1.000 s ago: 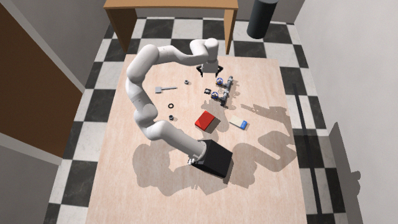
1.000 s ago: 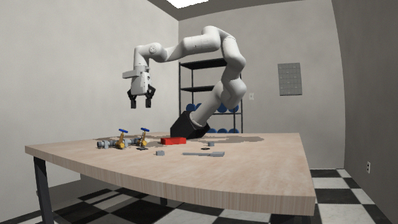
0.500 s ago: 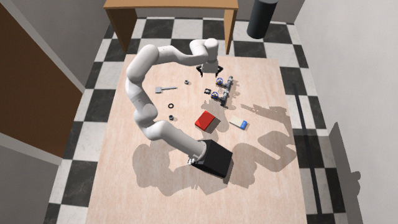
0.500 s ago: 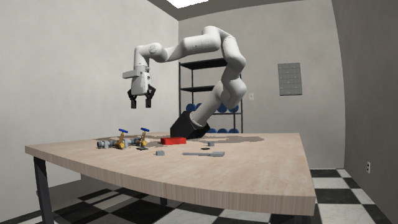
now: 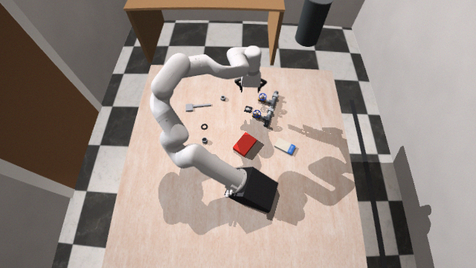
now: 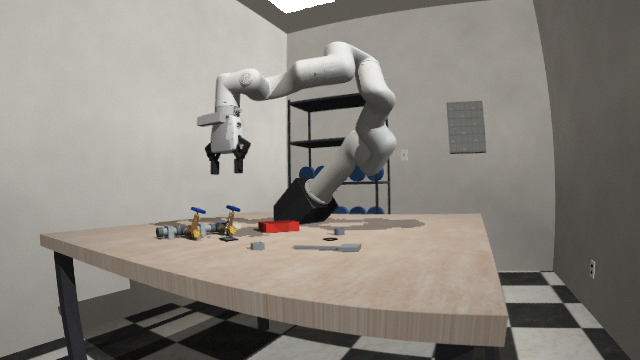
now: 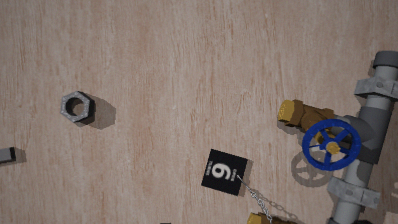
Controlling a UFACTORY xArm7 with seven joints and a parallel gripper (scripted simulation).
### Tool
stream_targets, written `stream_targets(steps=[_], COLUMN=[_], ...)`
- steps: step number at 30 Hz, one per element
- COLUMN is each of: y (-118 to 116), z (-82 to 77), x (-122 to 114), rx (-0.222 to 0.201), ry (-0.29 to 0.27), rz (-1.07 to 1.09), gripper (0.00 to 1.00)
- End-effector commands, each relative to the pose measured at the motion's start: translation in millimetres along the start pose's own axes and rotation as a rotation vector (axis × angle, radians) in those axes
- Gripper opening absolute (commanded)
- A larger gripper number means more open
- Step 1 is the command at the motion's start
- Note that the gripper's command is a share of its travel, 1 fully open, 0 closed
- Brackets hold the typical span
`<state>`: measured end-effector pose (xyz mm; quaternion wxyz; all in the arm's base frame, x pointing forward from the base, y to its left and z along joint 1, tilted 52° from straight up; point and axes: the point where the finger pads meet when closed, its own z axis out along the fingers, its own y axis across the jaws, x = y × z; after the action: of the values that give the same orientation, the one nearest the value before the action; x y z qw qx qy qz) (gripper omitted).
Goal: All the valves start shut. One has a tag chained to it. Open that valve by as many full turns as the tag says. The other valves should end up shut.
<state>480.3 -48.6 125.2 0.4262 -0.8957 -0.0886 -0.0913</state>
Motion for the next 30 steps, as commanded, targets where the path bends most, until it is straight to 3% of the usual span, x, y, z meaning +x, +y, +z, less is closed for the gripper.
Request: stream_targets(steps=[1, 30], y=[1.0, 2.4], z=[-2.6, -1.0], x=[0.6, -2.4], rx=[-0.004, 0.001], ry=[0.004, 0.015], rz=[0.0, 0.043], gripper=[1.0, 1.0])
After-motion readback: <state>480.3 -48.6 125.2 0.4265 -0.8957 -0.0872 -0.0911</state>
